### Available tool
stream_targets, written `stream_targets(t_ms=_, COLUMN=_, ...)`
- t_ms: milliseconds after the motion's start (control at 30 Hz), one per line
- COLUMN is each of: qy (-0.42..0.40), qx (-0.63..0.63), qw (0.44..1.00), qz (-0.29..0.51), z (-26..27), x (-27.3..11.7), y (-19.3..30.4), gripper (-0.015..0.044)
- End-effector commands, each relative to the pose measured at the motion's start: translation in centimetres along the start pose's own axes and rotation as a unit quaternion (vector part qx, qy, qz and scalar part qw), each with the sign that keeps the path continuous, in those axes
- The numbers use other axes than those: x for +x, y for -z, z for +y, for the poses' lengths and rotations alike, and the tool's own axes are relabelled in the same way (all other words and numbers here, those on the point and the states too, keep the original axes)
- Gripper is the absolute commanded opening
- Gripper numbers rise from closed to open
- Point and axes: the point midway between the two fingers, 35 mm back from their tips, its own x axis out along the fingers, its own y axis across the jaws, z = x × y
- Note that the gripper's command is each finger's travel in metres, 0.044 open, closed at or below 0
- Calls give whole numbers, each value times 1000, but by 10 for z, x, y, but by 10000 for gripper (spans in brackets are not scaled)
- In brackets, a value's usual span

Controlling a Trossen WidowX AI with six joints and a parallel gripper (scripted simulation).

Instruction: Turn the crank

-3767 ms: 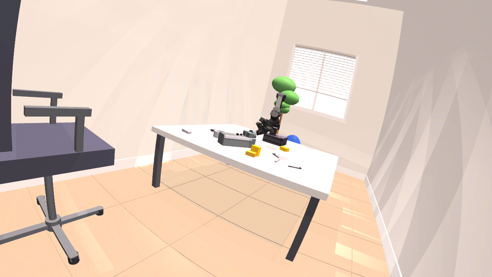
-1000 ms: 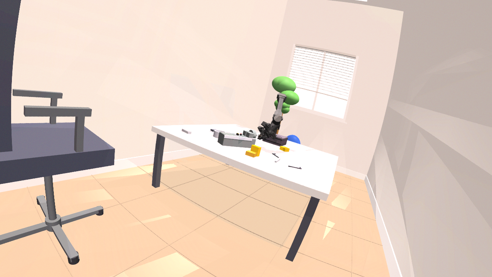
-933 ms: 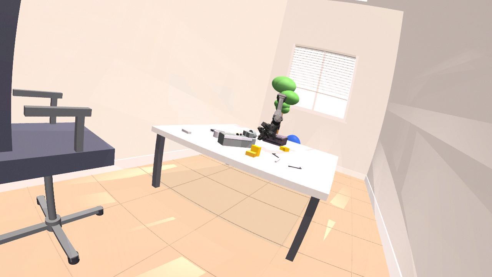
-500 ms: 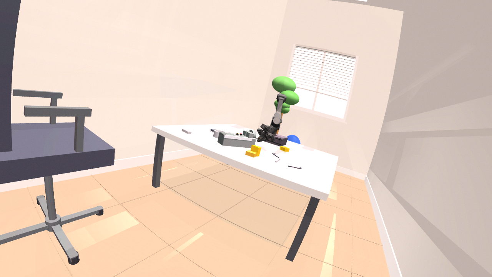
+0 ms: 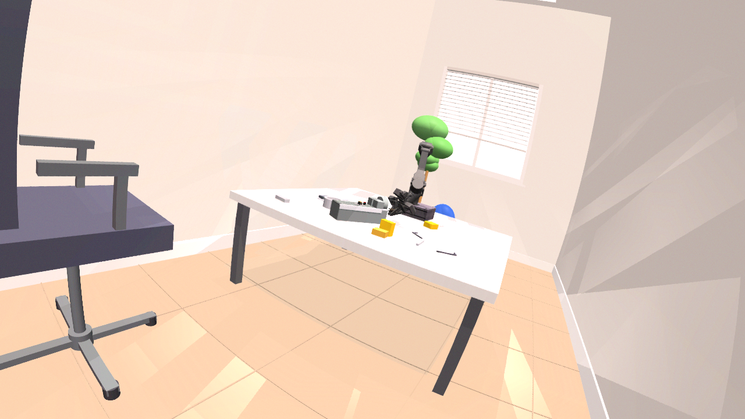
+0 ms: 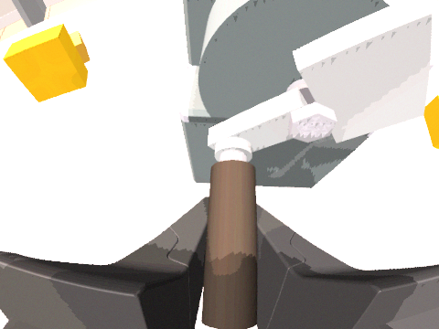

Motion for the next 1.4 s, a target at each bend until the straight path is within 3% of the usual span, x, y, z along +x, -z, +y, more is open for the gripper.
stream_targets(t_ms=0, qy=4, qx=-1, qw=1000, qz=9, z=-7, x=5, y=5, gripper=0)
stream_targets(t_ms=1367, qy=4, qx=-2, qw=1000, qz=9, z=-14, x=8, y=8, gripper=0)
